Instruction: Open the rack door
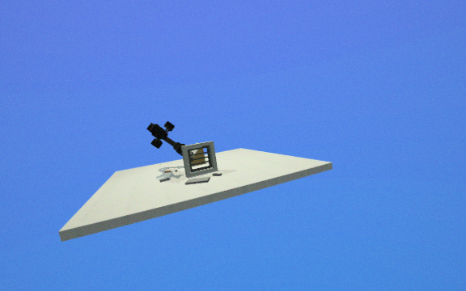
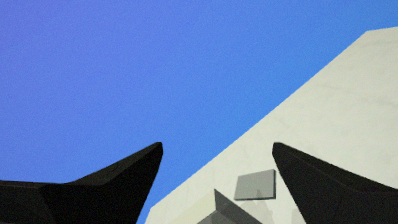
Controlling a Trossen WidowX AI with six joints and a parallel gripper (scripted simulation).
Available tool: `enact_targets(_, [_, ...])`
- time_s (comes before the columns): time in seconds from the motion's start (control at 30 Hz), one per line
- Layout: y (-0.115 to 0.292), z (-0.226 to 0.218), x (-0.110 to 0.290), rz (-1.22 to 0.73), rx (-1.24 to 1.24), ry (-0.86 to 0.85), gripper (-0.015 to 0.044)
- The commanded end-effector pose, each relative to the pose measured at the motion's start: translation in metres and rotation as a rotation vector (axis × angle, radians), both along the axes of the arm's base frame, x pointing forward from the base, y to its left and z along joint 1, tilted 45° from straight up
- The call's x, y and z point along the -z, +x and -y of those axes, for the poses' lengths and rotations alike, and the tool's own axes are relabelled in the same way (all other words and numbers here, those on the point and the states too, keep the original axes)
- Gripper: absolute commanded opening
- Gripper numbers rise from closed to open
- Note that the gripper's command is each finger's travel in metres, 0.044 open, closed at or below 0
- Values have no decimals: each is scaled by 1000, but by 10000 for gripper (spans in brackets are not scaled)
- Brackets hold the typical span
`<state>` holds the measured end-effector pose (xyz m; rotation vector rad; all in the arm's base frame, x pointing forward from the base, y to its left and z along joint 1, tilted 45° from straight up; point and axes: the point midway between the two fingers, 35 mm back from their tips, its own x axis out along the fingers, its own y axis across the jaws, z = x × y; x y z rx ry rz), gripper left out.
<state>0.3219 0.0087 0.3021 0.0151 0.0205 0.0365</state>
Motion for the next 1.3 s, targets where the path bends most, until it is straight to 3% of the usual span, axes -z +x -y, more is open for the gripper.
enact_targets(0.0, [1,0,1,-5,1,1,374])
enact_targets(0.13, [11,-4,12,-103,17,22,292])
enact_targets(0.7, [37,-26,74,-580,135,12,292])
enact_targets(1.27, [29,-46,117,-969,295,-191,292])
